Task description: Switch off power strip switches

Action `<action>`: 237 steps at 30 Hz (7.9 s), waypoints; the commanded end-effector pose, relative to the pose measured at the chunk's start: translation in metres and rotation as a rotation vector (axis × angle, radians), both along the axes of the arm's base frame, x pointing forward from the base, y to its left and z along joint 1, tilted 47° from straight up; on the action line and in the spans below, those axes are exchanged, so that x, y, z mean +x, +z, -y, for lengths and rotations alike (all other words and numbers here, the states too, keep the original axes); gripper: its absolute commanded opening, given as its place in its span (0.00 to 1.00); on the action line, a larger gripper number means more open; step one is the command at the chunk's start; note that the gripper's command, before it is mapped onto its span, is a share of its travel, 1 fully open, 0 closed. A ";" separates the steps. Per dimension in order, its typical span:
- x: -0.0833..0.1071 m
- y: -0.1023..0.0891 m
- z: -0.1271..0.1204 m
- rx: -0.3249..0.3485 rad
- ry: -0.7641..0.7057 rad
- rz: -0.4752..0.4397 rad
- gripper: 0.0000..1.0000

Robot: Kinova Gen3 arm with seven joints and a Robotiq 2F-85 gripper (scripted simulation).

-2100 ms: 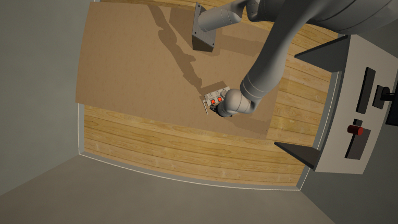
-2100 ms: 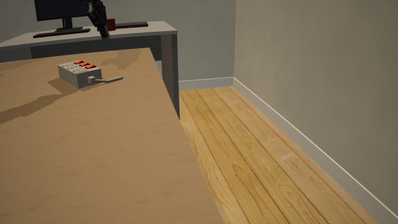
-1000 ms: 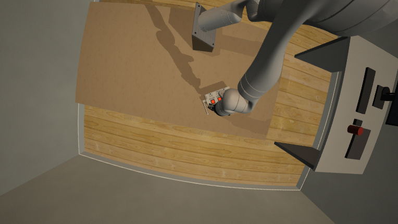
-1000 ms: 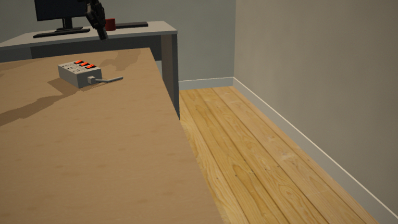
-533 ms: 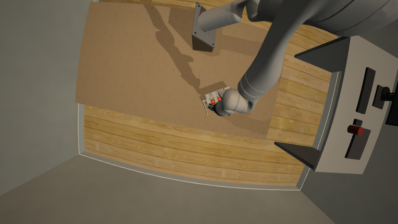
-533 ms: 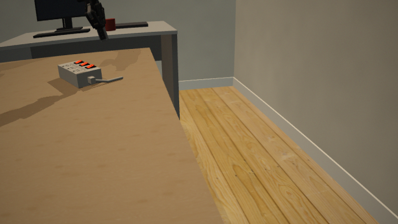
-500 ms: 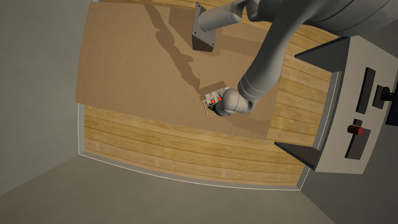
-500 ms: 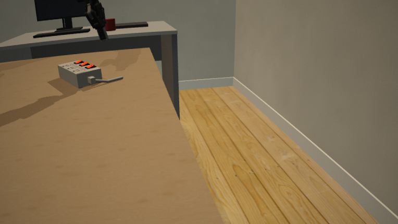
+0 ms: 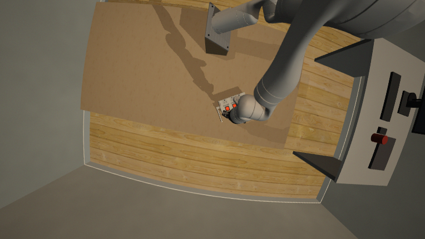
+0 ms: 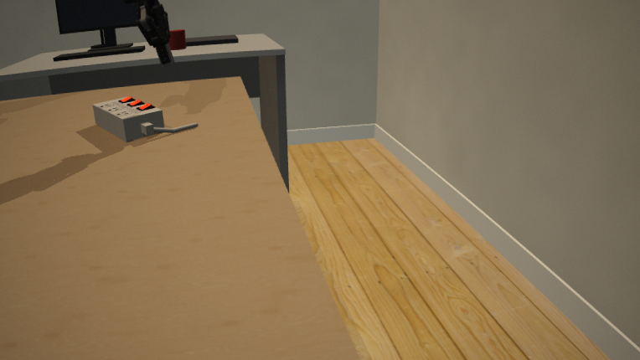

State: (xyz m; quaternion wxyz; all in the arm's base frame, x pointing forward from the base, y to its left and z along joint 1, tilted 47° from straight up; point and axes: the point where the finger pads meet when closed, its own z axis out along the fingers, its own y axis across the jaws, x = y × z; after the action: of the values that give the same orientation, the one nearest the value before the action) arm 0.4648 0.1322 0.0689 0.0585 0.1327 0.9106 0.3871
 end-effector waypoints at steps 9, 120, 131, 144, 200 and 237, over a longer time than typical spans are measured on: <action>0.001 0.000 0.001 -0.001 -0.001 0.001 0.00; -0.002 -0.061 -0.064 -0.001 -0.002 0.000 0.00; -0.002 -0.061 -0.064 -0.001 -0.002 0.000 0.00; -0.002 -0.061 -0.064 -0.001 -0.002 0.000 0.00; 0.000 -0.046 -0.048 0.001 -0.002 0.002 0.00; 0.001 -0.015 -0.015 0.001 -0.001 0.002 0.00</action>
State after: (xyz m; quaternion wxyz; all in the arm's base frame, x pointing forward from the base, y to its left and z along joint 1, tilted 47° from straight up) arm 0.4646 0.1504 0.0531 0.0575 0.1310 0.9103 0.3885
